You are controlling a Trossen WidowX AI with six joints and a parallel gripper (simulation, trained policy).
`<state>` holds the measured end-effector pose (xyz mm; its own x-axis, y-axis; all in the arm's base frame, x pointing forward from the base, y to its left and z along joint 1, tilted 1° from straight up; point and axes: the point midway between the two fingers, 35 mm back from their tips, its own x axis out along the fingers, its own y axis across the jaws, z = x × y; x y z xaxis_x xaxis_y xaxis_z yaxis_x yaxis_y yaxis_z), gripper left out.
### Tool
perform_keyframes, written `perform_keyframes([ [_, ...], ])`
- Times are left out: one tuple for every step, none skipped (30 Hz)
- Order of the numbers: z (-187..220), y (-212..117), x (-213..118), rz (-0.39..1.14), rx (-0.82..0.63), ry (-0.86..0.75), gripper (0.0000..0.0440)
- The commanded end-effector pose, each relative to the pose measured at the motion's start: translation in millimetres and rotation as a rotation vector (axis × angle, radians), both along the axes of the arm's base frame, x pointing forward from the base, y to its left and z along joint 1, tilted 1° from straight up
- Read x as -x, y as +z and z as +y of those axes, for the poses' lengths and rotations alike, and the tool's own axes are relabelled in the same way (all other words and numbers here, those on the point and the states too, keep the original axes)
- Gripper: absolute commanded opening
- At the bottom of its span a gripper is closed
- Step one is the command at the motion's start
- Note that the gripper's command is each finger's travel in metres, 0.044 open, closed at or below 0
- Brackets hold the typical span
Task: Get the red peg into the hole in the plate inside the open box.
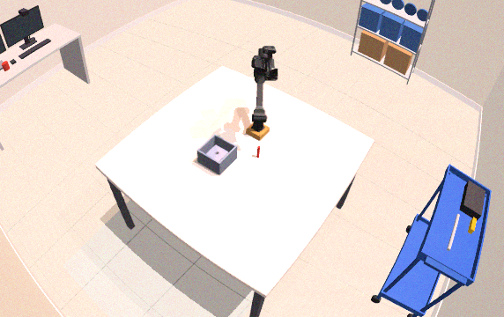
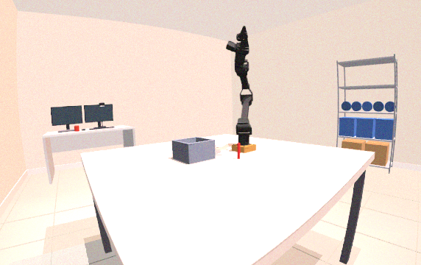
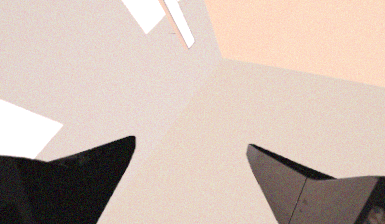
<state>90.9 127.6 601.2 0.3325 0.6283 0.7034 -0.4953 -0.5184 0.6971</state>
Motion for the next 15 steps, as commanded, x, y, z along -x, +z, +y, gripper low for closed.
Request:
perform_keyframes([
  [14,-22,-27,0.082,0.057,-0.042,0.0440],
  [18,-29,-35,0.109,0.076,-0.055,0.0440],
  [22,-37,-44,0.136,0.094,-0.068,0.0440],
  [26,-45,-52,0.162,0.113,-0.080,0.0440],
  [30,-52,-59,0.189,0.133,-0.093,0.0440],
  [33,-61,-67,0.215,0.152,-0.105,0.0440],
  [36,-69,-75,0.241,0.172,-0.117,0.0440],
  [39,-77,-82,0.267,0.192,-0.130,0.0440],
  [42,-86,-89,0.293,0.212,-0.142,0.0440],
  [45,-95,-96,0.319,0.232,-0.154,0.0440],
  [47,-103,-102,0.345,0.253,-0.166,0.0440],
  [49,-112,-108,0.370,0.273,-0.177,0.0440],
  [51,-121,-115,0.396,0.294,-0.189,0.0440],
  [53,-131,-120,0.422,0.315,-0.200,0.0440],
  [55,-140,-126,0.447,0.336,-0.210,0.0440],
])
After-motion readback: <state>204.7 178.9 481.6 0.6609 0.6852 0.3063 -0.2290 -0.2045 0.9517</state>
